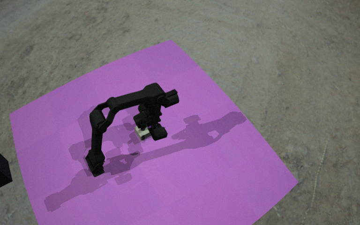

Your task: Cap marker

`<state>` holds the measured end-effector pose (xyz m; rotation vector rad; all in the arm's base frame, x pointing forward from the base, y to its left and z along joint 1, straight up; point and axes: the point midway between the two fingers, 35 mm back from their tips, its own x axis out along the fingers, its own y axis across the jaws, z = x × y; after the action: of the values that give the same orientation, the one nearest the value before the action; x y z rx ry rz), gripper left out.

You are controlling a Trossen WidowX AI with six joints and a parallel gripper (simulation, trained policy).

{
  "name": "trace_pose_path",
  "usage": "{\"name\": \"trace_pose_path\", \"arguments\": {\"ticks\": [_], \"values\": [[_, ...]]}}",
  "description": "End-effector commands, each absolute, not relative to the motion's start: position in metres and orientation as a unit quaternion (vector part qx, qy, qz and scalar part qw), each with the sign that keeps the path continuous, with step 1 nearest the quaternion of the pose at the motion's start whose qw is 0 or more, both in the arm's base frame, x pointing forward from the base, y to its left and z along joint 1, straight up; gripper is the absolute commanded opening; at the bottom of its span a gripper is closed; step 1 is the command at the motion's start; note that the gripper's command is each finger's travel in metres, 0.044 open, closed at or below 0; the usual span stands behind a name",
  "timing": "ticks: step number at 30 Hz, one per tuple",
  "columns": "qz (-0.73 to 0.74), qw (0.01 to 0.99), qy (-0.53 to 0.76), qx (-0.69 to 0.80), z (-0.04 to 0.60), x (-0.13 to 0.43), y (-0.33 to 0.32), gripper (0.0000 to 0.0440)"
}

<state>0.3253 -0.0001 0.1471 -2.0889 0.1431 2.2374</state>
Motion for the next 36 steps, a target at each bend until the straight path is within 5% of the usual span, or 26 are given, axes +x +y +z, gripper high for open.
{"name": "trace_pose_path", "arguments": {"ticks": [1, 36], "values": [[0.728, 0.036, 0.040, -0.683, 0.152, 0.325, 0.014, 0.0030], [0.750, -0.012, -0.005, -0.661, 0.130, 0.309, 0.072, 0.0000]]}}
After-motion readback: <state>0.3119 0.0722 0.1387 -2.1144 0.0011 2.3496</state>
